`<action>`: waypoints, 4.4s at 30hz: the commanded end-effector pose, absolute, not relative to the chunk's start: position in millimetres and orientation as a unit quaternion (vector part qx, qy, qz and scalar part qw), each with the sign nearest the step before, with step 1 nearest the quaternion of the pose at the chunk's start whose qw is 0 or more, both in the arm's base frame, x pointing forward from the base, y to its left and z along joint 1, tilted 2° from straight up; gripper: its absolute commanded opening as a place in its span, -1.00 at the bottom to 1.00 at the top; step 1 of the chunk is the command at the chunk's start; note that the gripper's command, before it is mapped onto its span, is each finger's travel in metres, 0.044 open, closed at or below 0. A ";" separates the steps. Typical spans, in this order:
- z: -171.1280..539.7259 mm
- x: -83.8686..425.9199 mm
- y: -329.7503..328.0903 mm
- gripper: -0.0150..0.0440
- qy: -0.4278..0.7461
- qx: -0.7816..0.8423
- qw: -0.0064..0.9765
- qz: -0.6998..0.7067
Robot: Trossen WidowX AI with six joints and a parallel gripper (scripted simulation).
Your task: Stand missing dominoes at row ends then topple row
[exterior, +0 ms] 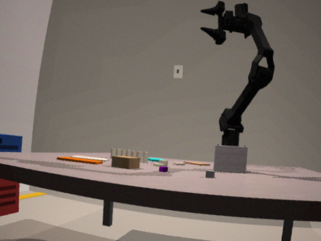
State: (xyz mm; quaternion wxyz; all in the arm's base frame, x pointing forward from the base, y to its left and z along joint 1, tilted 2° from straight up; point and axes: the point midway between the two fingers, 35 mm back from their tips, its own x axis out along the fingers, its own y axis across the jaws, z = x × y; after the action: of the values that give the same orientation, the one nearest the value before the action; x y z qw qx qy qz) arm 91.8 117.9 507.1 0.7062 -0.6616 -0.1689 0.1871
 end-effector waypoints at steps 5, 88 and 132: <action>502.1 103.1 101.2 0.42 -0.147 -0.626 0.741 0.197; 20.7 259.2 108.8 -0.49 0.605 -0.364 0.622 0.338; -1.6 294.0 88.9 -0.49 0.605 -0.363 0.624 0.336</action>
State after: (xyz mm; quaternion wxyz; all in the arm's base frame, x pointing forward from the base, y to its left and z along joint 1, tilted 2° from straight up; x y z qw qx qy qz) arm 276.0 94.3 -43.3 0.6119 -0.3606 0.6163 0.3402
